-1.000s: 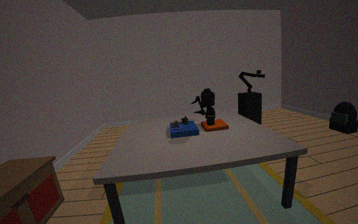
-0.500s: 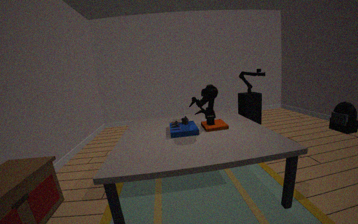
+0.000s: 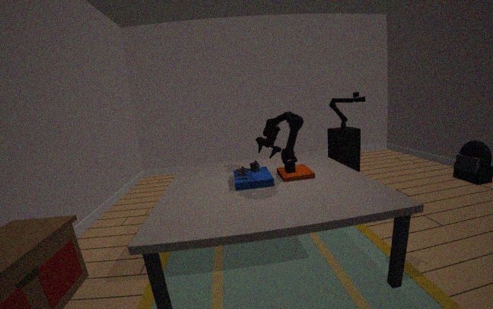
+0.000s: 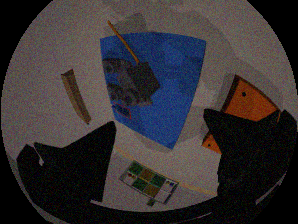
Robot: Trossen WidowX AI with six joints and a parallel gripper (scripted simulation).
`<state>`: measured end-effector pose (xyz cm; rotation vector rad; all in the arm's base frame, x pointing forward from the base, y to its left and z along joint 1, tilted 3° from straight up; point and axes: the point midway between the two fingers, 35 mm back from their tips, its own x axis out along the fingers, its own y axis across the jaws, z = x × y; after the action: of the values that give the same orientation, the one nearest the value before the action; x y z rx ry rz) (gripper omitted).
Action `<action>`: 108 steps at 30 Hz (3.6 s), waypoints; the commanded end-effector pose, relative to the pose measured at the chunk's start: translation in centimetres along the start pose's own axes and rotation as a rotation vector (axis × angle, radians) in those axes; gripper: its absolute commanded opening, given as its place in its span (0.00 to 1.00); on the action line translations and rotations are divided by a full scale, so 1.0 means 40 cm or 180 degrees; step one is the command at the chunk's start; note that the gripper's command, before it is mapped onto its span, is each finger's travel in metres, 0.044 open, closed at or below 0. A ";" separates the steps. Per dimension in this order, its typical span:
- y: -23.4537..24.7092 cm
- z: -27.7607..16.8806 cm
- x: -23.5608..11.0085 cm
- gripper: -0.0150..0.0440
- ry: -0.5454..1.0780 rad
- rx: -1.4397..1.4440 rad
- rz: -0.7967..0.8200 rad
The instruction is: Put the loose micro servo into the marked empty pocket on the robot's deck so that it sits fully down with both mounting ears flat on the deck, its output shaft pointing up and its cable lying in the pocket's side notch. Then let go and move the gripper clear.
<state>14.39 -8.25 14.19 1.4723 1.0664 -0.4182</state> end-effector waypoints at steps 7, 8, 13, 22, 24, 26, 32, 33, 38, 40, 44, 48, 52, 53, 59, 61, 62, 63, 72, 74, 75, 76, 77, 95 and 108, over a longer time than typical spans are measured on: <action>0.058 0.029 0.039 1.00 0.0137 -0.0395 -0.0970; 0.067 0.029 0.044 1.00 0.0145 -0.0435 -0.1046; 0.115 0.043 0.072 1.00 0.0019 -0.0663 -0.1470; 0.211 0.046 0.128 1.00 -0.0348 -0.1045 -0.1944; 0.211 0.046 0.128 1.00 -0.0348 -0.1045 -0.1944; 0.211 0.046 0.128 1.00 -0.0348 -0.1045 -0.1944; 0.187 0.056 0.165 1.00 -0.0348 -0.1045 -0.1944; 0.181 0.058 0.173 1.00 -0.0348 -0.1044 -0.1944; 0.175 0.061 0.182 1.00 -0.0348 -0.1044 -0.1944; 0.173 0.062 0.185 1.00 -0.0348 -0.1044 -0.1944; 0.165 0.065 0.197 1.00 -0.0348 -0.1044 -0.1944; 0.156 0.068 0.210 1.00 -0.0348 -0.1044 -0.1944; 0.149 0.070 0.221 1.00 -0.0348 -0.1044 -0.1944; 0.148 0.070 0.221 1.00 -0.0348 -0.1044 -0.1944; 0.148 0.070 0.221 0.73 -0.0348 -0.1044 -0.1944; 0.148 0.070 0.221 0.64 -0.0348 -0.1044 -0.1944; 0.148 0.070 0.221 0.60 -0.0348 -0.1044 -0.1944; 0.148 0.070 0.221 0.56 -0.0348 -0.1044 -0.1944; 0.150 0.070 0.219 0.35 -0.0348 -0.1044 -0.1944; 0.155 0.068 0.212 0.26 -0.0348 -0.1045 -0.1944; 0.159 0.067 0.207 0.25 -0.0348 -0.1045 -0.1944; 0.163 0.066 0.201 0.25 -0.0348 -0.1045 -0.1944; 0.167 0.064 0.193 0.25 -0.0349 -0.1043 -0.1946; 0.174 0.041 0.153 0.25 -0.0347 -0.1044 -0.1945; 0.194 -0.073 0.194 0.25 -0.0336 -0.1041 -0.1940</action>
<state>23.75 -2.90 13.19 0.8099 1.4215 -0.6985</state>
